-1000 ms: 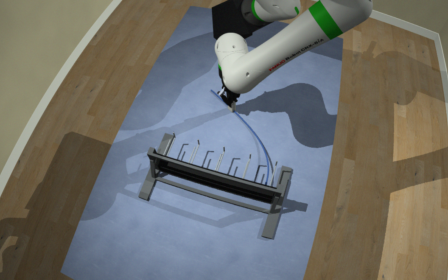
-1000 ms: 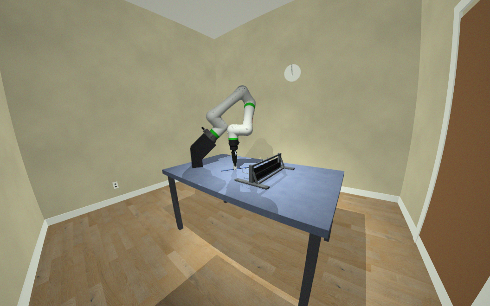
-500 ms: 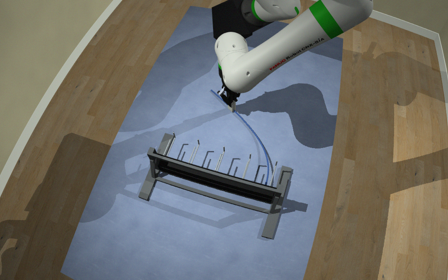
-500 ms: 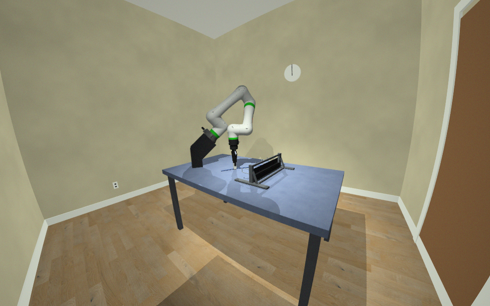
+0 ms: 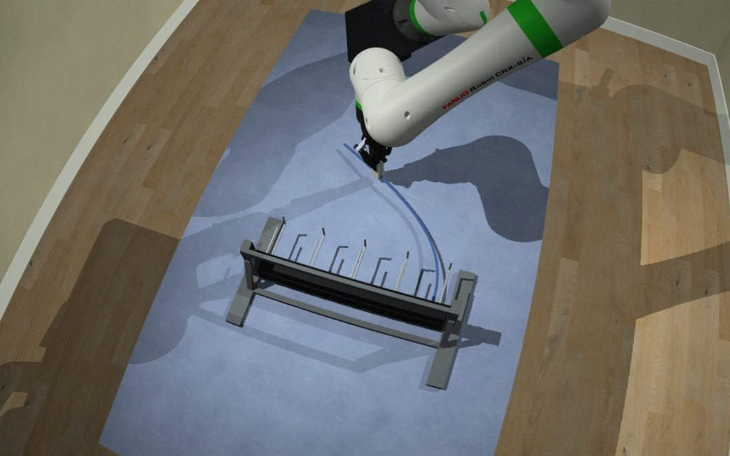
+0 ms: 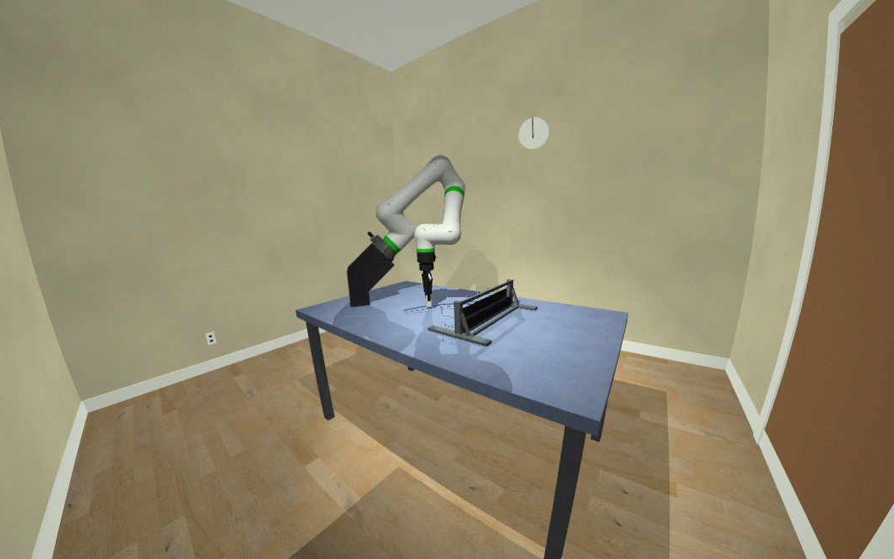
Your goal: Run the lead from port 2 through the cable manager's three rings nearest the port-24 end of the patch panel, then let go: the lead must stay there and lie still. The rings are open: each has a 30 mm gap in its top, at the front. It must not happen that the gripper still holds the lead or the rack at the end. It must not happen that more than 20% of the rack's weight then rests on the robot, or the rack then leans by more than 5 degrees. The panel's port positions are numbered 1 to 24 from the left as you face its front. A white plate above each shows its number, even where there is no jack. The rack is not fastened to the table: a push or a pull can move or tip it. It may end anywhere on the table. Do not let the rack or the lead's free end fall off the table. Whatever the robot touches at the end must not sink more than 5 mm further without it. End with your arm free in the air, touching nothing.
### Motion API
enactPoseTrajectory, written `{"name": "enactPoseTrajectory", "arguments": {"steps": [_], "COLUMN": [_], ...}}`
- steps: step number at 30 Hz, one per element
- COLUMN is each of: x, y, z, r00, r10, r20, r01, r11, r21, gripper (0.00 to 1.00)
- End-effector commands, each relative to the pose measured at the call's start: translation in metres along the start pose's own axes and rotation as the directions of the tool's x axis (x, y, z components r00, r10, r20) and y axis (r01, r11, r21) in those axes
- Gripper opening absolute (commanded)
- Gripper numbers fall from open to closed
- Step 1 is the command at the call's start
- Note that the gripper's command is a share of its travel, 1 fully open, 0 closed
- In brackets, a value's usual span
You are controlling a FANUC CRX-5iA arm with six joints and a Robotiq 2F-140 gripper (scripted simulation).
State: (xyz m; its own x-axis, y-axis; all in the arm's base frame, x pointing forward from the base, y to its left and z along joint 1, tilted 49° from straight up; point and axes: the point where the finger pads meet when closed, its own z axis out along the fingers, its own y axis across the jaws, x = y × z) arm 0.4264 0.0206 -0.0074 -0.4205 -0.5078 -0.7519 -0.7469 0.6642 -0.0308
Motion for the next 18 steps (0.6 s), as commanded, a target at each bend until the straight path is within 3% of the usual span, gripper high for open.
{"name": "enactPoseTrajectory", "arguments": {"steps": [1, 18], "x": [0.000, 0.000], "y": [0.000, 0.000], "z": [-0.002, -0.018], "r00": [1.000, 1.000], "r10": [0.000, 0.000], "r20": [0.000, 0.000], "r01": [0.000, 0.000], "r11": [1.000, 1.000], "r21": [0.000, 0.000], "gripper": [0.00, 0.00]}}
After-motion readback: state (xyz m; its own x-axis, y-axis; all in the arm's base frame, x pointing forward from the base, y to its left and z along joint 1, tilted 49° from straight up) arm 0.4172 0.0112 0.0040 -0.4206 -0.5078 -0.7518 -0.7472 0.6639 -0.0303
